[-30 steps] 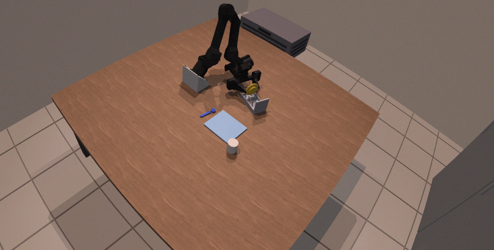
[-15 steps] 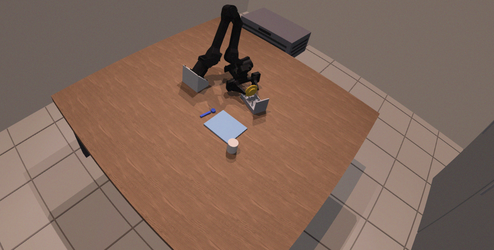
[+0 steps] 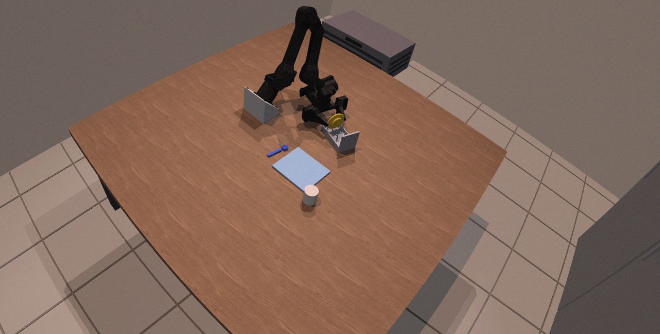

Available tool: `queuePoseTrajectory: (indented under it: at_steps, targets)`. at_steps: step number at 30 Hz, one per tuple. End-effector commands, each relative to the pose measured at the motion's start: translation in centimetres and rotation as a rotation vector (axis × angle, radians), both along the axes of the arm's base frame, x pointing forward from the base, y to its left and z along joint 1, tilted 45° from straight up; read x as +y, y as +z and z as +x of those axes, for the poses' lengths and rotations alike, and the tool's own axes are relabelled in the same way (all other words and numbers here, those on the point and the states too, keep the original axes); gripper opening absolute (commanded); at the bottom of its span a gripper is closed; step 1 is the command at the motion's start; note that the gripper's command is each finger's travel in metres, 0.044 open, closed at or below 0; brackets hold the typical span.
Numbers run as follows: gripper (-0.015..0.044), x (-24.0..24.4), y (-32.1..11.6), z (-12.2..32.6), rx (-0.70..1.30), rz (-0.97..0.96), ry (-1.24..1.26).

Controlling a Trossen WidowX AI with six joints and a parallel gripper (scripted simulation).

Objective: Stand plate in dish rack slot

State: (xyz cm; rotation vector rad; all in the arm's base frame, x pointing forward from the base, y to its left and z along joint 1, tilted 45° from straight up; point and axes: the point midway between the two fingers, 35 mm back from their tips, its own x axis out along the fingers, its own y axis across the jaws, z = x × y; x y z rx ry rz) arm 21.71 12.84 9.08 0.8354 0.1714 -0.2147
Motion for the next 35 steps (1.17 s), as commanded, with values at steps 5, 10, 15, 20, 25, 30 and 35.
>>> queuePoseTrajectory:
  at_steps: [5, 10, 15, 20, 25, 30, 35]
  targets:
    - [0.04, 0.0, 0.0, 0.0, 0.0, 0.0, 0.0]
    - [0.04, -0.1, 0.1, 0.1, 0.001, -0.001, 0.0]
    - [0.04, -1.8, 2.4, 1.2, 0.025, -0.009, -0.005]
    - [0.04, -4.5, 5.2, 1.9, 0.033, -0.023, -0.003]
    - [0.04, -7.7, 8.0, 2.0, 0.013, -0.053, 0.004]
    - [0.04, -8.2, 8.4, 2.0, 0.008, -0.059, 0.005]
    - [0.04, -8.5, 8.1, 2.6, 0.061, -0.128, 0.015]
